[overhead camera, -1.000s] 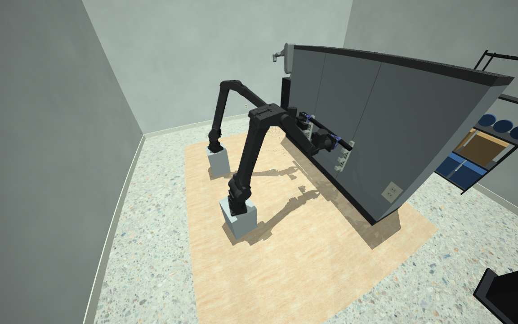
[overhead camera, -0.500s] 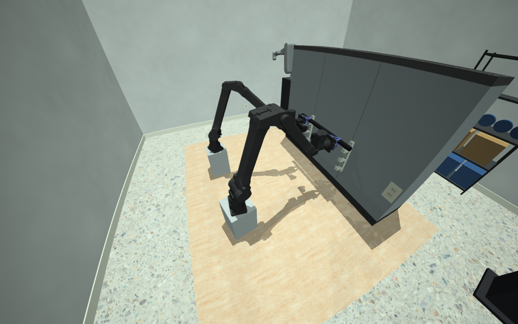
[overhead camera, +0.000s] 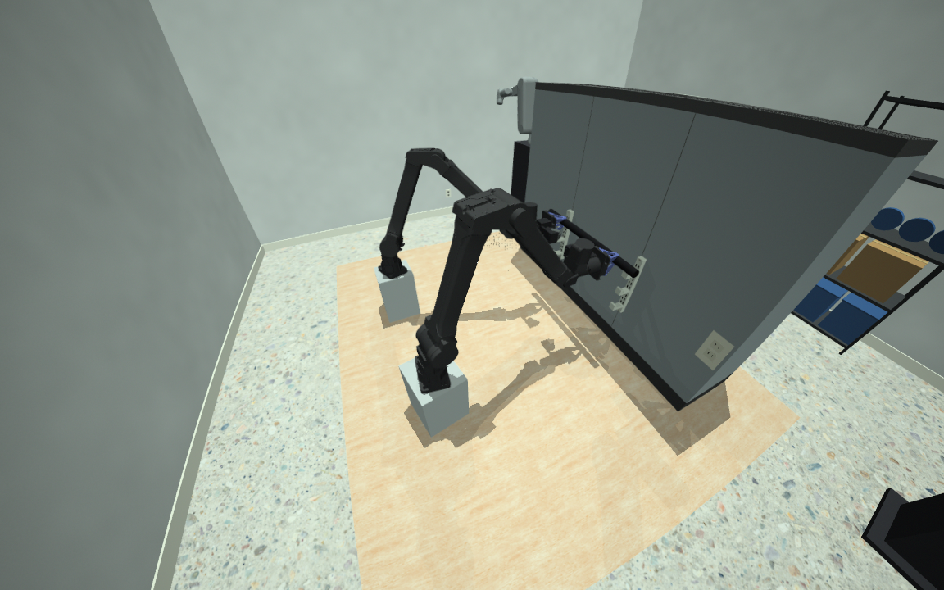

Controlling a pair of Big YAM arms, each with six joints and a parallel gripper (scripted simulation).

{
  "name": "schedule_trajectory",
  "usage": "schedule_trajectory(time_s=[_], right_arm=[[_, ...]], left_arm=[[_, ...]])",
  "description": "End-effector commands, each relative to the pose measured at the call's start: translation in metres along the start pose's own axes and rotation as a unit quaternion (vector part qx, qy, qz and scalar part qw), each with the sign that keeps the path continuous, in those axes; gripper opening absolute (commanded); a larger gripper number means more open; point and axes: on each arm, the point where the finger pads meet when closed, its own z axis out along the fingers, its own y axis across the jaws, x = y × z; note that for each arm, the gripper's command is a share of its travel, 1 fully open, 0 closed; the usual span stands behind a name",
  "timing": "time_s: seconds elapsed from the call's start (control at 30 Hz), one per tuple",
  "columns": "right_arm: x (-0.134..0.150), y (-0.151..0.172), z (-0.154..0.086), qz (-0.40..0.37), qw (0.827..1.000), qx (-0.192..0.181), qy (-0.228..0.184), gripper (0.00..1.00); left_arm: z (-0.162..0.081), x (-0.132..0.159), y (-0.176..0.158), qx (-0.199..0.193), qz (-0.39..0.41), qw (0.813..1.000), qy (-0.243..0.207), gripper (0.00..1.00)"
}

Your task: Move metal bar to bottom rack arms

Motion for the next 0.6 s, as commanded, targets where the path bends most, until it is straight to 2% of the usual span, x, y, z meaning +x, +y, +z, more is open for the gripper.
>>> schedule_trajectory(time_s=[0.0, 0.57], right_arm=[[0.0121, -0.0227, 0.002, 0.0, 1.0, 0.028, 0.011, 0.0], [0.013, -0.018, -0.0003, 0.0, 1.0, 0.028, 0.011, 0.0]], left_arm=[[0.0007, 0.0001, 0.0172, -0.026, -0.016, 1.0, 0.002, 0.0], [-0.0014, -0.0008, 0.0113, -0.026, -0.016, 1.0, 0.002, 0.0]])
